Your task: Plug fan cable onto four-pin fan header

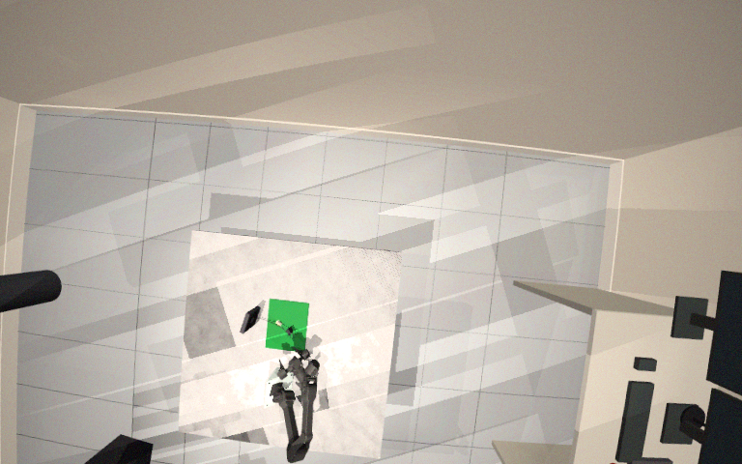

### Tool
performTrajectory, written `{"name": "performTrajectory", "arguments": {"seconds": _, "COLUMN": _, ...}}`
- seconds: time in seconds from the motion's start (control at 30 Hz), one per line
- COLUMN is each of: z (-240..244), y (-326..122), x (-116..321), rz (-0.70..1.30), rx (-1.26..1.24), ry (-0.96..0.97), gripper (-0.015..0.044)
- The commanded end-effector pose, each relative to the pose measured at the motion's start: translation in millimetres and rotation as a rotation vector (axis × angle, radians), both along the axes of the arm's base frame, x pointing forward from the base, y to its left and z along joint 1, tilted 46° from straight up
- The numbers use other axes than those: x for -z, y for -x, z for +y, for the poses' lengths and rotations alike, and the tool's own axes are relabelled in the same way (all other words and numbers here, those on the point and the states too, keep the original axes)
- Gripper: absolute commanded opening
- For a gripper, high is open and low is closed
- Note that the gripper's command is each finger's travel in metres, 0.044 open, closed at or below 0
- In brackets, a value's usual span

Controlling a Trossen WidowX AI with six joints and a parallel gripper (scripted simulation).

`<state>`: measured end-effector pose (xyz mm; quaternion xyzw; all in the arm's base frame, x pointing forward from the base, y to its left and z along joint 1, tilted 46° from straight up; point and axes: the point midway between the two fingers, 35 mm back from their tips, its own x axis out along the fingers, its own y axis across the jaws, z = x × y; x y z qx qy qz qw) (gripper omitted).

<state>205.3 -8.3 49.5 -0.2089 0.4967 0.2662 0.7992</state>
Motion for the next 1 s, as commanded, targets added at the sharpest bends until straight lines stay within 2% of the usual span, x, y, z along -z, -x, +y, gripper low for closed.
{"name": "performTrajectory", "arguments": {"seconds": 0.0, "z": 1.3, "y": 0.7, "x": 1.4, "rz": 0.09, "rx": 0.043, "ry": 0.032, "gripper": 0.044}}
{"name": "performTrajectory", "arguments": {"seconds": 0.5, "z": 4.8, "y": 4.5, "x": 0.6, "rz": 0.3, "rx": 0.16, "ry": 0.2, "gripper": 0.044}}
{"name": "performTrajectory", "arguments": {"seconds": 0.97, "z": 7.7, "y": 2.2, "x": -8.9, "rz": 0.392, "rx": 0.256, "ry": 0.426, "gripper": 0.044}}
